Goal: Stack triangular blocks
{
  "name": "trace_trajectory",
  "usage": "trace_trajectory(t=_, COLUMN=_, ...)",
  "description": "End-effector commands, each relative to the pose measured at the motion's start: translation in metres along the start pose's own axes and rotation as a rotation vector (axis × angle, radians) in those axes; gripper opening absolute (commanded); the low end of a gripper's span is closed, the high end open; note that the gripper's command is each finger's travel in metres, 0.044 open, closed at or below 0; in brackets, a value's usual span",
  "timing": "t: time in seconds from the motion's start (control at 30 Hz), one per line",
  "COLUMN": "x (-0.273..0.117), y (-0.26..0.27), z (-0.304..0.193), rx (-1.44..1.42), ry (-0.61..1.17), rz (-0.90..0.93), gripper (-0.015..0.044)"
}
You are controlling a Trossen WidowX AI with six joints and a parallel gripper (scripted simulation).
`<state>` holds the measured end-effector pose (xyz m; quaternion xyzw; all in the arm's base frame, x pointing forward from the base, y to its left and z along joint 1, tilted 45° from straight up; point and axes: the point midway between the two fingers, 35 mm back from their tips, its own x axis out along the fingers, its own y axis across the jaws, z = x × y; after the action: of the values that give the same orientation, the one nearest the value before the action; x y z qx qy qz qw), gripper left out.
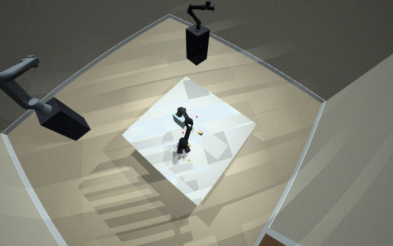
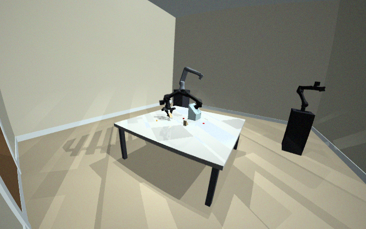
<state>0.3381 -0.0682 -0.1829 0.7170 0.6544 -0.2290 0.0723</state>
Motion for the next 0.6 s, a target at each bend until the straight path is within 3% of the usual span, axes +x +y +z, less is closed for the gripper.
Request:
trace_trajectory(t=0.0, x=-0.019, y=0.0, z=-0.008, rx=-0.008, ry=-0.003, rz=-0.002, gripper=0.0)
trace_trajectory(t=0.37, x=-0.041, y=-0.001, z=-0.016, rx=-0.007, ry=-0.001, rz=0.006, gripper=0.0)
trace_trajectory(t=0.57, x=-0.04, y=-0.001, z=-0.015, rx=-0.19, ry=-0.026, rz=0.028, gripper=0.0)
